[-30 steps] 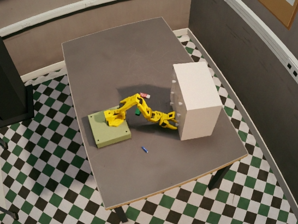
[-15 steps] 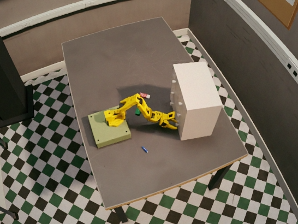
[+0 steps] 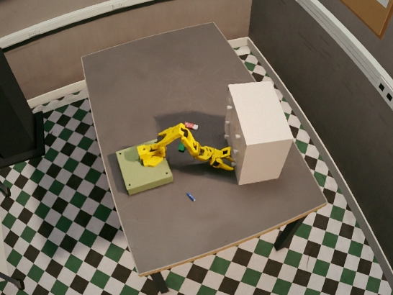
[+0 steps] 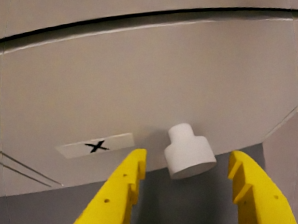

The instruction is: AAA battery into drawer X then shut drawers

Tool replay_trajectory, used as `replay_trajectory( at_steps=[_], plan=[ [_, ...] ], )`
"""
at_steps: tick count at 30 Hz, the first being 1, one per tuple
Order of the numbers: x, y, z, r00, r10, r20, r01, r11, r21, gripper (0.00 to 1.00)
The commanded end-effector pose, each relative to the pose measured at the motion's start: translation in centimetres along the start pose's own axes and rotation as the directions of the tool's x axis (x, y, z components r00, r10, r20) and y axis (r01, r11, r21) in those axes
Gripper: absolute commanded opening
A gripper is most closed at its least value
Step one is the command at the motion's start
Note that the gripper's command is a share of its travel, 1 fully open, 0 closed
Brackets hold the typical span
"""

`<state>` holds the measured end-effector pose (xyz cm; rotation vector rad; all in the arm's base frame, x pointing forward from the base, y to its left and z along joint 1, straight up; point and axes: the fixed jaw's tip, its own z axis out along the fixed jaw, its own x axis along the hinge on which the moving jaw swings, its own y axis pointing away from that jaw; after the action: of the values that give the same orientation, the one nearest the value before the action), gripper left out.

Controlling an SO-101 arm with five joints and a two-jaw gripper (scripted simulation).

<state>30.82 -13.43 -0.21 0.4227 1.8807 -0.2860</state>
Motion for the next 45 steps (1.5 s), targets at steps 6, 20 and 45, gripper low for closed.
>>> replay_trajectory(
  at_steps=[6, 20, 45],
  plan=[
    [0.22, 0.28, 0.06, 1.000, 0.004, -0.004, -0.004, 1.000, -0.008, 0.21],
    [0.22, 0.28, 0.06, 1.000, 0.004, -0.004, -0.004, 1.000, -0.008, 0.15],
    [0.22, 0.28, 0.06, 1.000, 0.004, -0.004, -0.004, 1.000, -0.008, 0.00]
  ],
)
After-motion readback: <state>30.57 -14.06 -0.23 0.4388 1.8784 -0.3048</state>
